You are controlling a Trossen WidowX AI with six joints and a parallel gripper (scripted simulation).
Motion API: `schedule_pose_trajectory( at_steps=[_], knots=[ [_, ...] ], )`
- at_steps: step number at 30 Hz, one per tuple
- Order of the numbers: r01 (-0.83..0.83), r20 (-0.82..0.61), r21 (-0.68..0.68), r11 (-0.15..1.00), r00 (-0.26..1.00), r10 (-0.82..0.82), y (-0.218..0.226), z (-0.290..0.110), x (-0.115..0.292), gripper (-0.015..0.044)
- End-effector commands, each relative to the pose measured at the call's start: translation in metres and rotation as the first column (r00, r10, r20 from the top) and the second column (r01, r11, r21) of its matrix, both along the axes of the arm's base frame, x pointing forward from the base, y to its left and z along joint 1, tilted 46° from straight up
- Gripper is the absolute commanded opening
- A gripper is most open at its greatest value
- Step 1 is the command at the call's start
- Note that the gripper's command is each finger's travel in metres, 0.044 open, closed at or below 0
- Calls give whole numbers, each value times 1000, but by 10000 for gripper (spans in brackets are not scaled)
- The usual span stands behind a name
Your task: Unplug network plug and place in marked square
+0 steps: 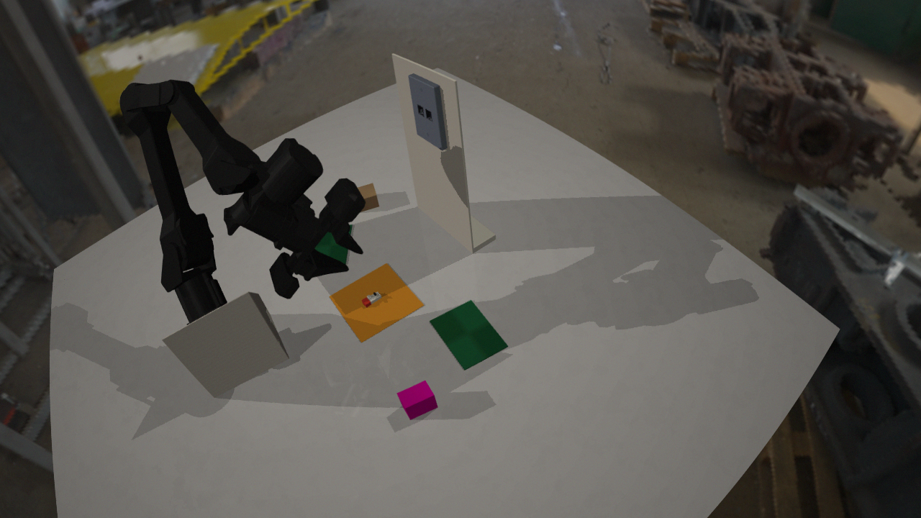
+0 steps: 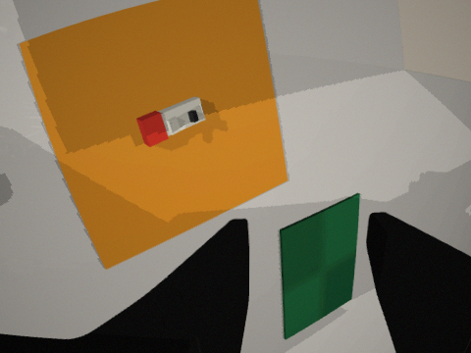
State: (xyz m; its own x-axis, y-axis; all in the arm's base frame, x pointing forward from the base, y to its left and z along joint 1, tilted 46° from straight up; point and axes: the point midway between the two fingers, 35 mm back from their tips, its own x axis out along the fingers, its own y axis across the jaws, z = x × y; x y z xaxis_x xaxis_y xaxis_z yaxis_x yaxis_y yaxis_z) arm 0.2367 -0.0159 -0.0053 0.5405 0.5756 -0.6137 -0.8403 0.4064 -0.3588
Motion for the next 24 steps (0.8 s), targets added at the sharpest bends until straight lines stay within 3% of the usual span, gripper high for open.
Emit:
schedule_pose_trajectory(
  at_steps=[1,24],
  knots=[
    [-2,8,1,1000,1000,2,-2,5,0,156],
    [1,-1,-5,1000,1000,-1,-38,34,5,156]
  ],
)
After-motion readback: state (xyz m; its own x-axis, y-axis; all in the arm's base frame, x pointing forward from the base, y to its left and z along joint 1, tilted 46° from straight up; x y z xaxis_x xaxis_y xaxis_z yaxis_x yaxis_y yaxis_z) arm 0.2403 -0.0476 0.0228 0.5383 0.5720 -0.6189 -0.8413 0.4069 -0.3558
